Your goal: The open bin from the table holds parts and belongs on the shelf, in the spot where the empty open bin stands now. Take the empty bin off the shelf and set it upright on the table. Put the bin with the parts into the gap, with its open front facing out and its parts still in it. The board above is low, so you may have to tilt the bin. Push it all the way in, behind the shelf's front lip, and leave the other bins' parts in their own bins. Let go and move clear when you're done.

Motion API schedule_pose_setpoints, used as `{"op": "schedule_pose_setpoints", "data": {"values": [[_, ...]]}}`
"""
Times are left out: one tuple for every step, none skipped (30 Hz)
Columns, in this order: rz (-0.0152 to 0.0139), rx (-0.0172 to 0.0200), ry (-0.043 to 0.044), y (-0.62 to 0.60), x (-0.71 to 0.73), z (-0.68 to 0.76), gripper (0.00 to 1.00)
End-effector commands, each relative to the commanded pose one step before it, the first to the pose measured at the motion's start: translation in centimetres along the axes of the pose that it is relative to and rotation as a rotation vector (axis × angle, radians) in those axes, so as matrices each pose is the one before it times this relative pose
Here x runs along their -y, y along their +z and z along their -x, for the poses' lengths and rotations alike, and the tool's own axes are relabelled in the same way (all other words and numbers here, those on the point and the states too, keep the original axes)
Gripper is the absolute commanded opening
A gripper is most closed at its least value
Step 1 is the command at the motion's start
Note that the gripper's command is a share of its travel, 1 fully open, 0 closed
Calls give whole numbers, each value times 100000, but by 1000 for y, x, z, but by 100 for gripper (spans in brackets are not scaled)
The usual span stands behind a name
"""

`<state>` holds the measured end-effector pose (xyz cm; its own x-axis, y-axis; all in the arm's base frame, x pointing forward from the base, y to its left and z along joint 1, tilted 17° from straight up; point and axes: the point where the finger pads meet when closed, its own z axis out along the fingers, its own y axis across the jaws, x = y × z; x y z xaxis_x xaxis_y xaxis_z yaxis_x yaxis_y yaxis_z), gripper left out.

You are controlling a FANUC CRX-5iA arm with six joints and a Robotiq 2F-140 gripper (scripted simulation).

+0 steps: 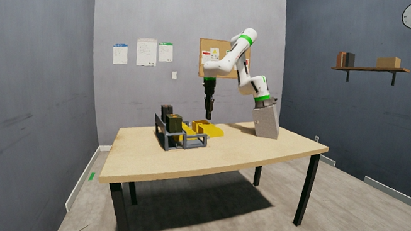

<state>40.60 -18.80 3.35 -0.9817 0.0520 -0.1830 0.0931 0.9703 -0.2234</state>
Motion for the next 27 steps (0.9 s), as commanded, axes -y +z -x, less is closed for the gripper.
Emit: {"op": "schedule_pose_setpoints", "data": {"values": [[-45,151,-5,450,16,84,24],[0,0,0,0,0,0,24],[1,0,0,194,-1,0,24],[0,0,0,188,-1,0,24],[-1,0,0,180,-1,1,24],[1,0,0,173,-1,0,24],[-1,0,0,164,0,1,24],[0,0,0,156,-1,1,24],[1,0,0,147,-1,0,24],[0,0,0,137,-1,0,24],[-1,0,0,127,0,1,24],[0,0,0,117,-1,0,24],[1,0,0,107,-1,0,24],[0,0,0,96,0,0,24],[-1,0,0,86,0,1,24],[0,0,0,75,0,0,24],[0,0,0,66,0,0,24],[0,0,0,0,0,0,24],[0,0,0,0,0,0,24],[0,0,0,56,0,0,24],[0,0,0,46,0,0,24],[0,0,0,38,0,0,24],[0,0,0,29,0,0,24],[0,0,0,22,0,0,24],[0,0,0,15,0,0,24],[0,0,0,10,0,0,24],[0,0,0,5,0,0,24]]}}
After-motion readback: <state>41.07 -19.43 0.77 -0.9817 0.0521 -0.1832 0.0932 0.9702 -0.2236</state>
